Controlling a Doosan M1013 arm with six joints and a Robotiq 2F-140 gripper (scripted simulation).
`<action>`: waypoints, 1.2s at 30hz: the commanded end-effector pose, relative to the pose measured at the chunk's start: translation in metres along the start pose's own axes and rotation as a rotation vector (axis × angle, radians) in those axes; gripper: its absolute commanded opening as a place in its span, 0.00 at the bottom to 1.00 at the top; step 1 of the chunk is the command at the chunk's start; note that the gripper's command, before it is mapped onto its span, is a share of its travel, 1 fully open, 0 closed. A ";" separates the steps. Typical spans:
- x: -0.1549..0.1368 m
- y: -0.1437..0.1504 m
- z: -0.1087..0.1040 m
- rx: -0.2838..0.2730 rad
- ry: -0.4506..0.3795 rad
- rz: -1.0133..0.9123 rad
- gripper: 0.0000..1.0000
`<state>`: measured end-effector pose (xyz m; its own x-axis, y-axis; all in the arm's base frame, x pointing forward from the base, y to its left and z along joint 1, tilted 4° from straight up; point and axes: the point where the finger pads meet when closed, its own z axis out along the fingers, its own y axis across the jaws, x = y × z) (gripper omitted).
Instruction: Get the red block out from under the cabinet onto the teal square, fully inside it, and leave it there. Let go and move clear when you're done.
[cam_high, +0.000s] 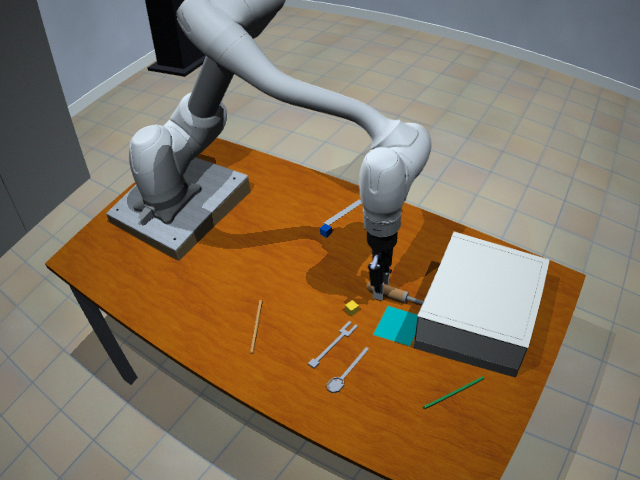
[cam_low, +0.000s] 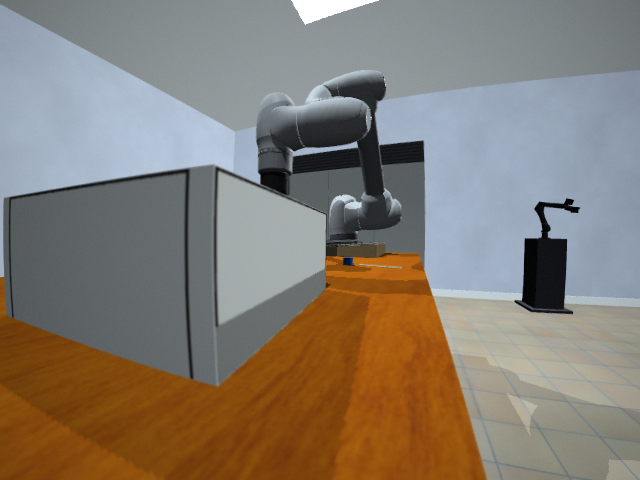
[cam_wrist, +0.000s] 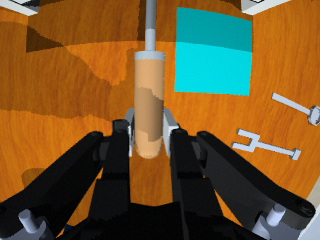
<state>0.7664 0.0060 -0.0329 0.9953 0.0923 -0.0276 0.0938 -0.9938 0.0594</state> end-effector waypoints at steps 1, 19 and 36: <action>-0.003 0.000 0.000 0.000 0.000 0.000 0.00; -0.034 0.000 0.000 0.000 0.000 0.000 0.00; -0.076 0.000 0.000 0.000 0.000 0.001 0.00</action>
<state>0.6954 -0.0006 -0.0308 0.9954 0.0918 -0.0274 0.0933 -0.9939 0.0594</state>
